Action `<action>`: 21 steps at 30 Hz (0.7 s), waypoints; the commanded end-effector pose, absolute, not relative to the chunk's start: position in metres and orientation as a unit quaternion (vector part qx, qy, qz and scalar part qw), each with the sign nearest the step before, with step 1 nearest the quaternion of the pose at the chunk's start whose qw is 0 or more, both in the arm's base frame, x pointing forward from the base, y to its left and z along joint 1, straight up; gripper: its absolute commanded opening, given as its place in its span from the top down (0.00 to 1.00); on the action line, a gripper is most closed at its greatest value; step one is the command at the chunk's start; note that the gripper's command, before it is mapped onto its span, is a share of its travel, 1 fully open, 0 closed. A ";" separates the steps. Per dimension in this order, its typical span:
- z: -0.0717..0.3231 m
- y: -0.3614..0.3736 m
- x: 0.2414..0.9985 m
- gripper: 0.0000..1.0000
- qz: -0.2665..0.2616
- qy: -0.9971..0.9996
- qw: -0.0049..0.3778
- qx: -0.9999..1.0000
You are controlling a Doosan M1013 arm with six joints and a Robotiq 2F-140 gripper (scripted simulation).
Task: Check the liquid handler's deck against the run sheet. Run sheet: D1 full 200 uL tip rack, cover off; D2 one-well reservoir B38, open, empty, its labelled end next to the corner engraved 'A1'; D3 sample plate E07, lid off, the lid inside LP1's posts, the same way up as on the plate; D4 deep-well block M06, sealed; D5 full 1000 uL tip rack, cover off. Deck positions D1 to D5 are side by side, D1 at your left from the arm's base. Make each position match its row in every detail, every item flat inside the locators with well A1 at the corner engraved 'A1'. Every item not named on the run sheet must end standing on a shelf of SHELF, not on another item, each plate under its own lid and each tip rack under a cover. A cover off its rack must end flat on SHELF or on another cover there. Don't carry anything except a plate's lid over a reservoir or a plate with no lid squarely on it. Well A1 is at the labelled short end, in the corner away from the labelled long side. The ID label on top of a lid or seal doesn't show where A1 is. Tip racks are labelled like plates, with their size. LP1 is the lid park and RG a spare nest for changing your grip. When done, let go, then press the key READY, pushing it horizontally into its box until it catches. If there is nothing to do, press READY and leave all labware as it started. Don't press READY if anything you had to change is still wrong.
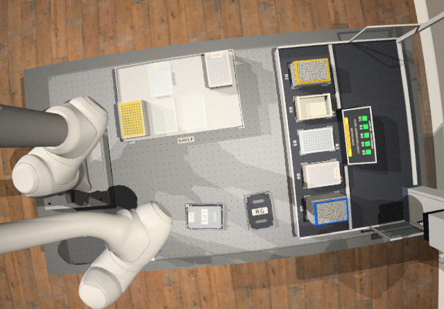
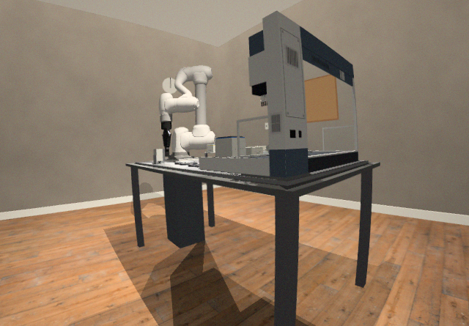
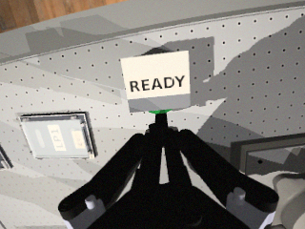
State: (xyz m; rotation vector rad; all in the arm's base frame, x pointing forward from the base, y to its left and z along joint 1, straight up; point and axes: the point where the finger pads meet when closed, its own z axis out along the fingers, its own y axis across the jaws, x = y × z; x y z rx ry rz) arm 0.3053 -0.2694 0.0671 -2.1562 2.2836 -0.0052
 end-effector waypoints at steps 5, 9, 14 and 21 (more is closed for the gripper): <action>0.067 -0.274 0.305 0.90 -0.002 0.727 0.001 -0.686; 0.067 -0.276 0.305 0.90 -0.002 0.727 0.001 -0.686; 0.067 -0.277 0.305 0.90 -0.002 0.727 0.001 -0.686; 0.067 -0.279 0.305 0.90 -0.002 0.727 0.001 -0.686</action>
